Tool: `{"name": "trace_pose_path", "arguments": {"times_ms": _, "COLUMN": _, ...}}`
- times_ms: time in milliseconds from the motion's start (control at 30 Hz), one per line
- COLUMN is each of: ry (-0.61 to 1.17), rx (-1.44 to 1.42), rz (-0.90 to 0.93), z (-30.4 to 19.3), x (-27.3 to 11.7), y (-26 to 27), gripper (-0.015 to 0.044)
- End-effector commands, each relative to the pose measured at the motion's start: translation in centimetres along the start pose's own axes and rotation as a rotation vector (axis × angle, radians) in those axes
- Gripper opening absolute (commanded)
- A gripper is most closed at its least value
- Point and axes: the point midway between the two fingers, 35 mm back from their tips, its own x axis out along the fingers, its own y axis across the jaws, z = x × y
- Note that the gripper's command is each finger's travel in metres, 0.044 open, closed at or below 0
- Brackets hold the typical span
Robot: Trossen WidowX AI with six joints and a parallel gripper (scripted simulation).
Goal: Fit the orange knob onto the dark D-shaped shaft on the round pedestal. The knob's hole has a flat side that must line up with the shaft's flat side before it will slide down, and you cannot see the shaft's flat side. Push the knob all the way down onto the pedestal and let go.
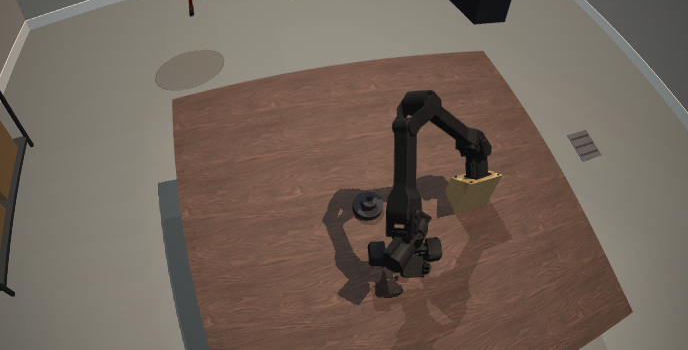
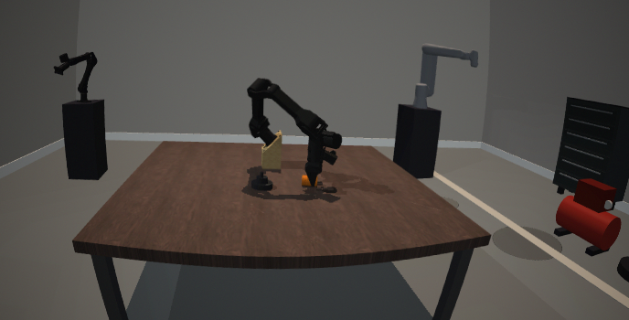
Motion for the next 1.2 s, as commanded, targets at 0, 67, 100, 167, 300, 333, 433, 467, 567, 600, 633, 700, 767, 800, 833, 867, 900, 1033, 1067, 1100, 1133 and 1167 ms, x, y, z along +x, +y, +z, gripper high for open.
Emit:
{"name": "trace_pose_path", "arguments": {"times_ms": 0, "ry": 0.007, "rx": -0.009, "rz": 0.0, "z": -0.03, "x": 0.38, "y": 0.17, "gripper": 0.0387}}
{"name": "trace_pose_path", "arguments": {"times_ms": 67, "ry": 0.007, "rx": -0.009, "rz": 0.0, "z": -0.03, "x": 0.38, "y": 0.17, "gripper": 0.0335}}
{"name": "trace_pose_path", "arguments": {"times_ms": 100, "ry": 0.007, "rx": -0.009, "rz": 0.0, "z": -0.03, "x": 0.38, "y": 0.17, "gripper": 0.0309}}
{"name": "trace_pose_path", "arguments": {"times_ms": 167, "ry": 0.007, "rx": -0.009, "rz": 0.0, "z": -0.03, "x": 0.38, "y": 0.17, "gripper": 0.0256}}
{"name": "trace_pose_path", "arguments": {"times_ms": 300, "ry": 0.007, "rx": -0.009, "rz": 0.0, "z": -0.03, "x": 0.38, "y": 0.17, "gripper": 0.024}}
{"name": "trace_pose_path", "arguments": {"times_ms": 333, "ry": 0.007, "rx": -0.009, "rz": 0.0, "z": -0.03, "x": 0.38, "y": 0.17, "gripper": 0.024}}
{"name": "trace_pose_path", "arguments": {"times_ms": 433, "ry": 0.007, "rx": -0.009, "rz": 0.0, "z": -0.03, "x": 0.38, "y": 0.17, "gripper": 0.024}}
{"name": "trace_pose_path", "arguments": {"times_ms": 467, "ry": 0.007, "rx": -0.009, "rz": 0.0, "z": -0.03, "x": 0.38, "y": 0.17, "gripper": 0.0233}}
{"name": "trace_pose_path", "arguments": {"times_ms": 567, "ry": 0.007, "rx": -0.009, "rz": 0.0, "z": -0.03, "x": 0.38, "y": 0.17, "gripper": 0.0213}}
{"name": "trace_pose_path", "arguments": {"times_ms": 600, "ry": 0.007, "rx": -0.009, "rz": 0.0, "z": -0.03, "x": 0.38, "y": 0.17, "gripper": 0.0207}}
{"name": "trace_pose_path", "arguments": {"times_ms": 633, "ry": 0.007, "rx": -0.009, "rz": 0.0, "z": -0.03, "x": 0.38, "y": 0.17, "gripper": 0.02}}
{"name": "trace_pose_path", "arguments": {"times_ms": 700, "ry": 0.007, "rx": -0.009, "rz": 0.0, "z": -0.03, "x": 0.38, "y": 0.17, "gripper": 0.0187}}
{"name": "trace_pose_path", "arguments": {"times_ms": 767, "ry": 0.007, "rx": -0.009, "rz": 0.0, "z": -0.03, "x": 0.38, "y": 0.17, "gripper": 0.0179}}
{"name": "trace_pose_path", "arguments": {"times_ms": 800, "ry": 0.007, "rx": -0.009, "rz": 0.0, "z": -0.03, "x": 0.38, "y": 0.17, "gripper": 0.0179}}
{"name": "trace_pose_path", "arguments": {"times_ms": 833, "ry": 0.005, "rx": -0.008, "rz": 0.0, "z": -0.03, "x": 0.36, "y": 0.17, "gripper": 0.0179}}
{"name": "trace_pose_path", "arguments": {"times_ms": 867, "ry": -0.001, "rx": -0.008, "rz": 0.0, "z": -0.06, "x": 0.33, "y": 0.17, "gripper": 0.0179}}
{"name": "trace_pose_path", "arguments": {"times_ms": 900, "ry": -0.011, "rx": -0.007, "rz": 0.001, "z": -0.1, "x": 0.28, "y": 0.17, "gripper": 0.0179}}
{"name": "trace_pose_path", "arguments": {"times_ms": 1033, "ry": -0.077, "rx": -0.005, "rz": 0.003, "z": -0.41, "x": 0.0, "y": 0.18, "gripper": 0.0179}}
{"name": "trace_pose_path", "arguments": {"times_ms": 1067, "ry": -0.098, "rx": -0.005, "rz": 0.003, "z": -0.51, "x": -0.09, "y": 0.18, "gripper": 0.0179}}
{"name": "trace_pose_path", "arguments": {"times_ms": 1100, "ry": -0.117, "rx": -0.005, "rz": 0.003, "z": -0.61, "x": -0.16, "y": 0.18, "gripper": 0.0179}}
{"name": "trace_pose_path", "arguments": {"times_ms": 1133, "ry": -0.134, "rx": -0.005, "rz": 0.003, "z": -0.69, "x": -0.23, "y": 0.18, "gripper": 0.0179}}
{"name": "trace_pose_path", "arguments": {"times_ms": 1167, "ry": -0.15, "rx": -0.006, "rz": 0.003, "z": -0.78, "x": -0.29, "y": 0.18, "gripper": 0.0179}}
